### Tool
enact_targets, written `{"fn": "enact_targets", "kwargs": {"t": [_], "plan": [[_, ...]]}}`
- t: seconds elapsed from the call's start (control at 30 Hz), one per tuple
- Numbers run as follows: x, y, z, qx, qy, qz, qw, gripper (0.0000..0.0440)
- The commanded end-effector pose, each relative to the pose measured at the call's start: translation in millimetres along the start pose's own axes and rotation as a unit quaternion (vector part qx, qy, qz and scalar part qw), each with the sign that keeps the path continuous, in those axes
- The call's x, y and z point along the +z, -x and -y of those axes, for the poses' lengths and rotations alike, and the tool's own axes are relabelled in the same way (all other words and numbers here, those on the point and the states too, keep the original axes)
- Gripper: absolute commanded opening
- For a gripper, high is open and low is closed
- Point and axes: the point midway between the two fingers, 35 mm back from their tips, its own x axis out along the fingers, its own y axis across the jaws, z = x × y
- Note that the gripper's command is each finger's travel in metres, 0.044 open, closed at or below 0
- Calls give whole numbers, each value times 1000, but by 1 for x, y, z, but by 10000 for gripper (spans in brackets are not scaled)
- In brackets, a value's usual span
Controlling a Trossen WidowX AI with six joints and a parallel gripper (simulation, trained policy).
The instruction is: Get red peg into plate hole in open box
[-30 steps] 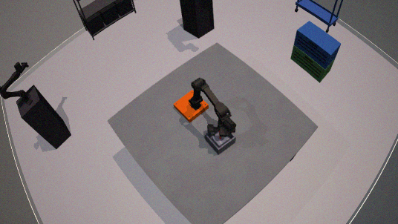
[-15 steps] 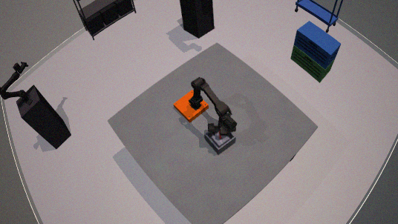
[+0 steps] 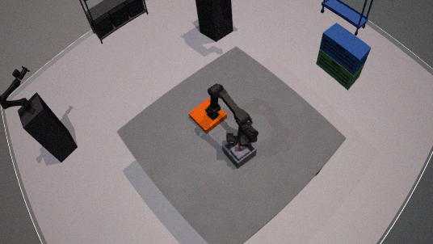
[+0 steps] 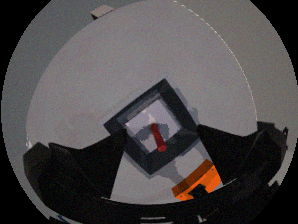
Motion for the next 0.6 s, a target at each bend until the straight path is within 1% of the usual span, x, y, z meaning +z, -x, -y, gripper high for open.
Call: {"fn": "enact_targets", "kwargs": {"t": [0.0, 0.57], "plan": [[-1, 1, 1, -4, -1, 0, 1000, 440], [-7, 4, 0, -8, 8, -1, 1000, 440]]}}
